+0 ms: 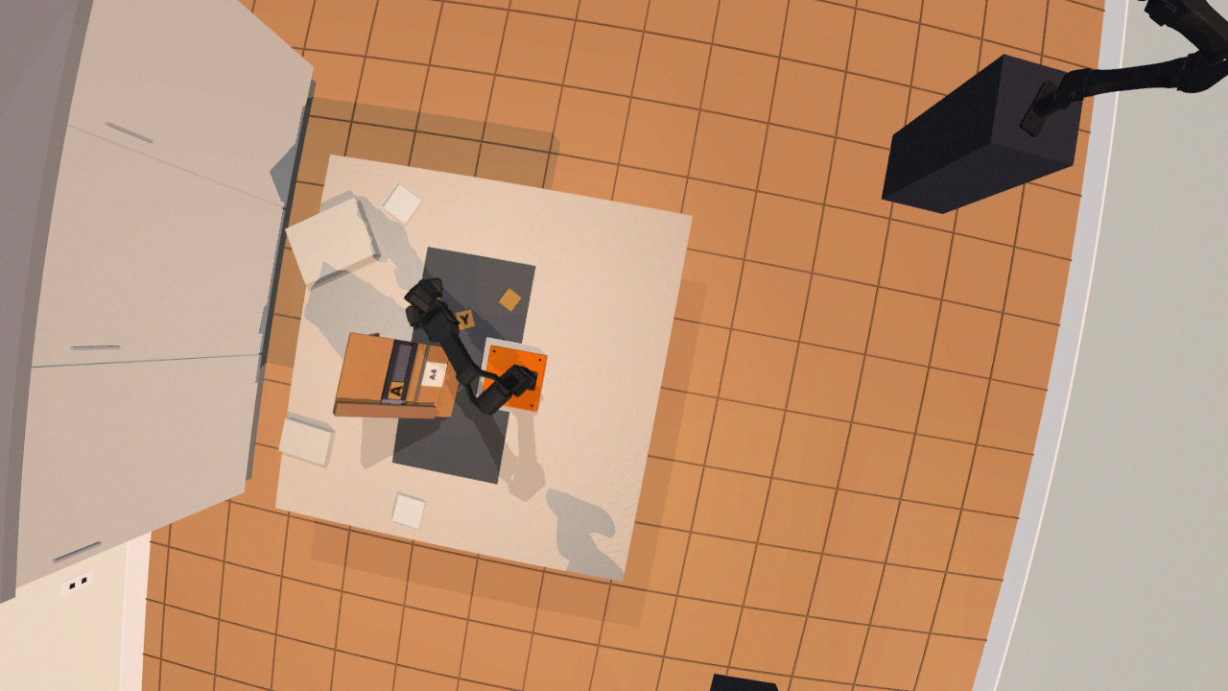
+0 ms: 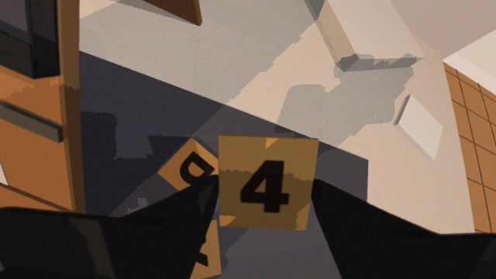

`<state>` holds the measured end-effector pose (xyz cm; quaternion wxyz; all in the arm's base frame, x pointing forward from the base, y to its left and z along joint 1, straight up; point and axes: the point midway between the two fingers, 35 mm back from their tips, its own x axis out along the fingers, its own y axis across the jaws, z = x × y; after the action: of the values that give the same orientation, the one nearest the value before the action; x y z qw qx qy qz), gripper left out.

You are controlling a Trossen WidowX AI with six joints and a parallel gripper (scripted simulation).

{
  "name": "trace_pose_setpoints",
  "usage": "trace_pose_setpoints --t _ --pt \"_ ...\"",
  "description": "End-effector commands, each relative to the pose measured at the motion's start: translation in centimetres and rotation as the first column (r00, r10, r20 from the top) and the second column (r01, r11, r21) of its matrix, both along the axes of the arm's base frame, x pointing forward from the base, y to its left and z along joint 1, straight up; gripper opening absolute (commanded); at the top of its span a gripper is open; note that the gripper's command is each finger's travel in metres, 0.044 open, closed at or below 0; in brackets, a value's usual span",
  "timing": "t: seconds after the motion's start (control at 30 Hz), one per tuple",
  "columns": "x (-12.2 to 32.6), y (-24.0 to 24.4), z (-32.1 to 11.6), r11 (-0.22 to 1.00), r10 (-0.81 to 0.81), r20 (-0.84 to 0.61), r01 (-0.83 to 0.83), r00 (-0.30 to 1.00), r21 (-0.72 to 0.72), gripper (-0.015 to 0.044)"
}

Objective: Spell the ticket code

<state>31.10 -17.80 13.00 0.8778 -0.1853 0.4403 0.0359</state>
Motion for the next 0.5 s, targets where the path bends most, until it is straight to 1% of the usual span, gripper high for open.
trace_pose_setpoints --t 0.0,0.33,0.47 --pt "0.7 0.8 1.0 0.994 -0.079 0.066 0.074 0.995 0.082 0.0000" --pt "2.3 2.5 3.4 0.931 -0.261 0.175 0.199 0.949 0.305 0.0000" --pt "2.4 2.7 3.6 0.925 -0.272 0.180 0.205 0.945 0.321 0.0000"
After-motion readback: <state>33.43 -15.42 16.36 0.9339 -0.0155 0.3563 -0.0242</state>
